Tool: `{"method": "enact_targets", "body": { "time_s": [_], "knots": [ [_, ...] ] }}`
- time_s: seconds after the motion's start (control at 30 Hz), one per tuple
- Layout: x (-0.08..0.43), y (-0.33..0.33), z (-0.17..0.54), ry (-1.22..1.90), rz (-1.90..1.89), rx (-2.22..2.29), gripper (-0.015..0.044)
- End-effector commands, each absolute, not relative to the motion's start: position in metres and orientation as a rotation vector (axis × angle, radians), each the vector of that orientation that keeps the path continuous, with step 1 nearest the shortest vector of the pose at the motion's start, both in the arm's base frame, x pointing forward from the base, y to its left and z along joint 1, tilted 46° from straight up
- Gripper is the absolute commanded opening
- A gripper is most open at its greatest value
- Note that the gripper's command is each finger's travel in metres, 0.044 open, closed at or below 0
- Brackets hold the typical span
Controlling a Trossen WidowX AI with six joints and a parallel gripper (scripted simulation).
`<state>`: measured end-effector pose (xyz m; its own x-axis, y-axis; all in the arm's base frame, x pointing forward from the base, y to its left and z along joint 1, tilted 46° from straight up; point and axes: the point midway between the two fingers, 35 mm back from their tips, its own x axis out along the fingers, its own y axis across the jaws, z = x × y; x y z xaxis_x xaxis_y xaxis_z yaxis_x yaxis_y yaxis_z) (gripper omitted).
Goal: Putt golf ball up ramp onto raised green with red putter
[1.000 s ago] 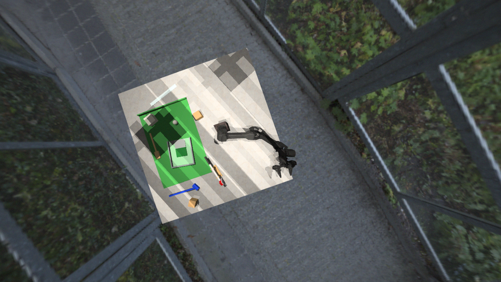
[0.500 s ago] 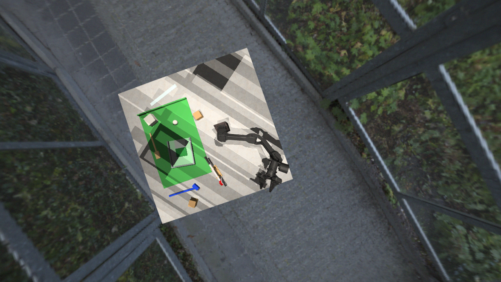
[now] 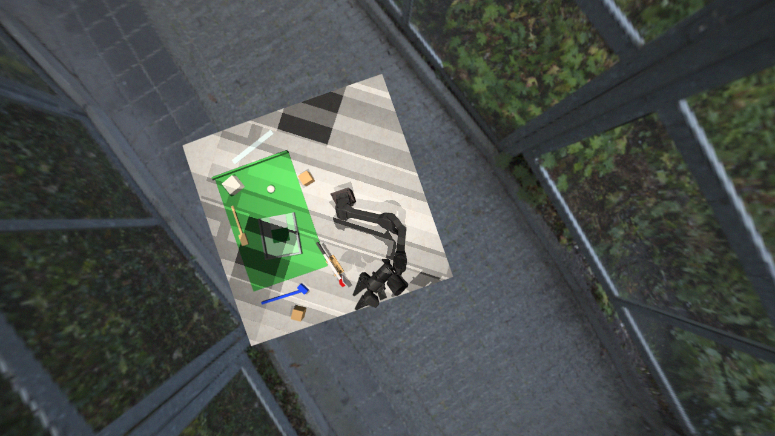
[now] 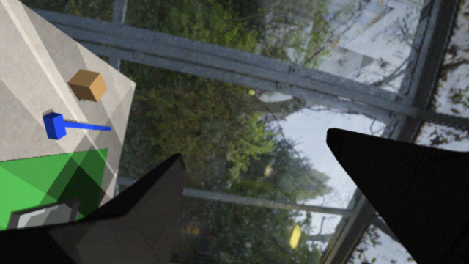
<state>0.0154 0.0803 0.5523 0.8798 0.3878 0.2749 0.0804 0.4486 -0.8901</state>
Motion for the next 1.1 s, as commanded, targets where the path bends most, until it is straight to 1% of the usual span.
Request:
{"method": "enact_targets", "body": {
  "time_s": [0.0,0.1,0.2,0.4,0.6,0.77,0.93,1.0,1.07],
  "knots": [
    [0.074,0.078,0.525,-0.364,0.357,-1.09,0.044],
    [0.096,0.078,0.511,-0.317,0.426,-1.087,0.044],
    [0.131,0.079,0.486,-0.243,0.539,-1.088,0.044],
    [0.192,0.087,0.419,-0.1,0.805,-1.071,0.044],
    [0.231,0.103,0.336,0.023,1.109,-0.998,0.044],
    [0.241,0.119,0.262,0.106,1.372,-0.878,0.044],
    [0.227,0.14,0.19,0.174,1.635,-0.673,0.044],
    [0.219,0.145,0.173,0.192,1.698,-0.605,0.044],
    [0.218,0.146,0.17,0.194,1.706,-0.596,0.044]
  ]
}}
